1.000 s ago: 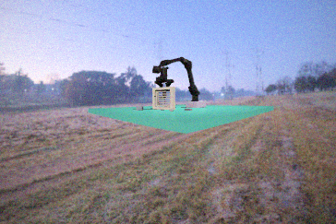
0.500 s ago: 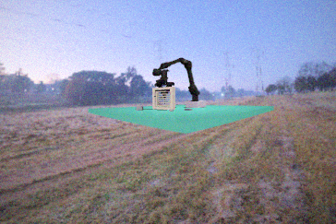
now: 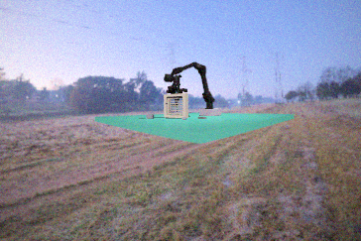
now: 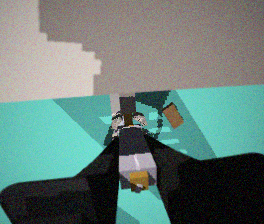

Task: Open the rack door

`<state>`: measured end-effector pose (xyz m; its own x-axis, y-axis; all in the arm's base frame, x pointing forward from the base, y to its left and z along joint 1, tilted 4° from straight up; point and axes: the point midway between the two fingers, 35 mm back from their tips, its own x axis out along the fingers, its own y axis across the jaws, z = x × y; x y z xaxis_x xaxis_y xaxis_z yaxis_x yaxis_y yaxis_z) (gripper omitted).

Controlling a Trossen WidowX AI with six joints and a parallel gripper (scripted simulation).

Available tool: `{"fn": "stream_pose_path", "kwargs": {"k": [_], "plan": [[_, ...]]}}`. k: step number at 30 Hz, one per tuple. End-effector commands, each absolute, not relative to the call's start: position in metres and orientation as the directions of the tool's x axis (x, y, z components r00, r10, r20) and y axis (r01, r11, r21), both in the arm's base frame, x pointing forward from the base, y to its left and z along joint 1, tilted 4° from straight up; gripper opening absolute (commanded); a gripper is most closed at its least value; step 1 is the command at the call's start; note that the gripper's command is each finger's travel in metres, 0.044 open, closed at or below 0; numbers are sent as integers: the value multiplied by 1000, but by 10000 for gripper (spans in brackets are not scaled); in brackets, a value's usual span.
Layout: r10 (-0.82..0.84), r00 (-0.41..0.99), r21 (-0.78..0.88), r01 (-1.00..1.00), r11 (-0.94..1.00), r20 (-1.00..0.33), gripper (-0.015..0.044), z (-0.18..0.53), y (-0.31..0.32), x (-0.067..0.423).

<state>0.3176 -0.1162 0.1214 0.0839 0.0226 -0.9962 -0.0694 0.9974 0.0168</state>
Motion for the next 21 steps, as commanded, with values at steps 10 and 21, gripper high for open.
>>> {"fn": "stream_pose_path", "kwargs": {"k": [10, 21], "plan": [[23, 86, 24, 6, 1000, -996, 8, 121, -116, 318], [23, 86, 65, 519, 852, -996, 8, 121, -116, 318]]}}
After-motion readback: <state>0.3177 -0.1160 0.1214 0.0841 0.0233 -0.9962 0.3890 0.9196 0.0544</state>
